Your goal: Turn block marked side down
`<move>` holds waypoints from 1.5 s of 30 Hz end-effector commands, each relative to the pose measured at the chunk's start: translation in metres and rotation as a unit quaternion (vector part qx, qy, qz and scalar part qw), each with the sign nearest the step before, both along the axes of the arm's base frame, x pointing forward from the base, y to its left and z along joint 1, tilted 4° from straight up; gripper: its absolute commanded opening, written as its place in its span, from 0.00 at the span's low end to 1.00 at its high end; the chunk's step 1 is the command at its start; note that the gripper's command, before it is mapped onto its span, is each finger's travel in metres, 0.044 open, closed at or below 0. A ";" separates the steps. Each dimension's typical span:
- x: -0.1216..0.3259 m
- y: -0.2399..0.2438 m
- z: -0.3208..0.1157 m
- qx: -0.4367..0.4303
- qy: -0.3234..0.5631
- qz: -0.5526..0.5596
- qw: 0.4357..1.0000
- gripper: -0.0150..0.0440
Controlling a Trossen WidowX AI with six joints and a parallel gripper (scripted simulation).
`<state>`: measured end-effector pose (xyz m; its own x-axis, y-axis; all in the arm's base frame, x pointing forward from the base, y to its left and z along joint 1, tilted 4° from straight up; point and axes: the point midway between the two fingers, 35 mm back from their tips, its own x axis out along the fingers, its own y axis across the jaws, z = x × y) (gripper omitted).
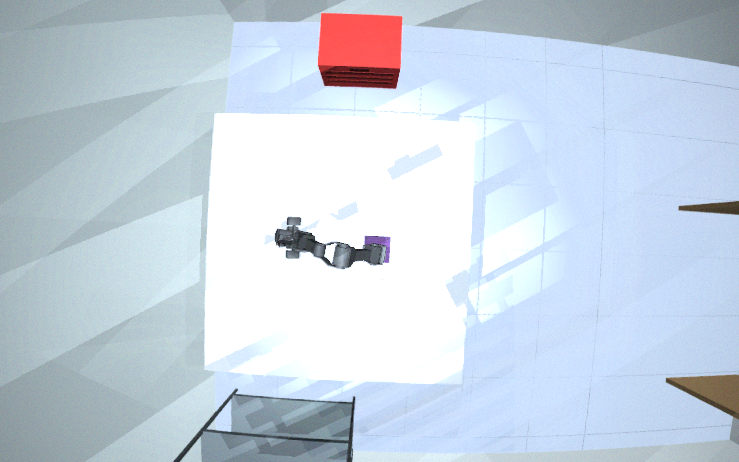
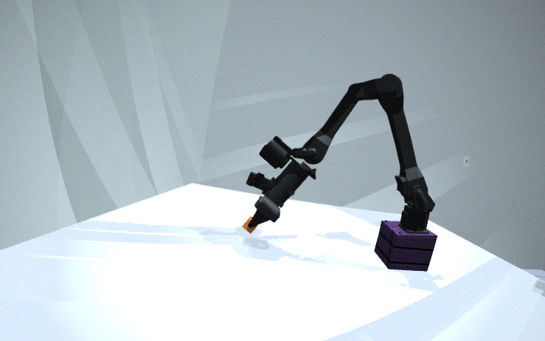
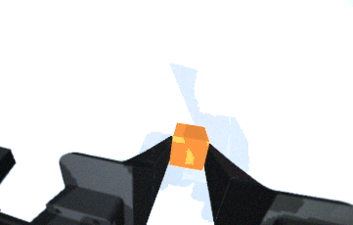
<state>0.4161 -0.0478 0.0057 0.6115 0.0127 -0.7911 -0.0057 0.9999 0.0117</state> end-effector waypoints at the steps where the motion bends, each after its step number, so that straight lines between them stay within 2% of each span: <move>1: 0.001 0.000 -0.010 0.005 -0.023 -0.003 1.000 0.25; 15: 0.007 0.000 -0.029 0.006 -0.129 -0.006 0.992 0.25; 29: -0.006 0.002 -0.029 0.006 -0.232 -0.005 0.973 0.25; 45: -0.007 0.002 -0.025 0.006 -0.247 -0.005 0.969 0.25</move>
